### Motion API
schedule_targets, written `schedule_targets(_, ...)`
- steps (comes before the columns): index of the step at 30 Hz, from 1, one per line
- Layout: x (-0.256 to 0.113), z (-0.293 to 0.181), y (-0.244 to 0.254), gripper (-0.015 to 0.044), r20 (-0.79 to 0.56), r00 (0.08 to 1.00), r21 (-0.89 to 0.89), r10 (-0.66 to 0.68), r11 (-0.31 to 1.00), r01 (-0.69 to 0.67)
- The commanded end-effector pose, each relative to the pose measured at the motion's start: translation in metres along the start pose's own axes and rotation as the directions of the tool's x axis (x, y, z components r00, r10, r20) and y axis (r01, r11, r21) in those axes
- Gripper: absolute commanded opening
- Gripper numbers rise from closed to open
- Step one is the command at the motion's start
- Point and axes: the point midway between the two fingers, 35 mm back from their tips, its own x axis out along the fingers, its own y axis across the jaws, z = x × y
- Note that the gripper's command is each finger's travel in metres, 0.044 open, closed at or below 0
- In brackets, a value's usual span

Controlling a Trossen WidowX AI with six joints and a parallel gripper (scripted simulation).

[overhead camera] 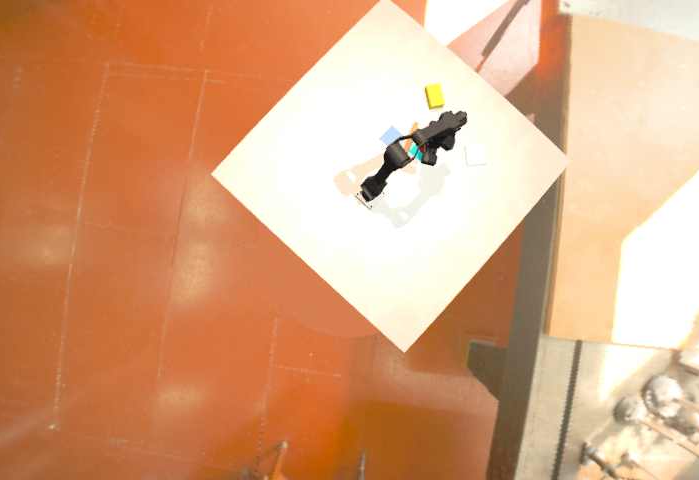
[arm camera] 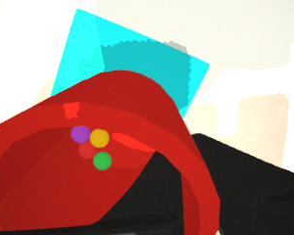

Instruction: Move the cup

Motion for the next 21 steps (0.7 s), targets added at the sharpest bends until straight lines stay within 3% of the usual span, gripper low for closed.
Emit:
schedule_targets(1, 0.007, 0.0, 0.0, 0.0, -0.003, 1.0, -0.003, 0.002, 1.0, -0.002)
schedule_targets(21, 0.034, 0.0, -0.001, 0.0, -0.003, 1.0, -0.003, 0.001, 1.0, -0.001)
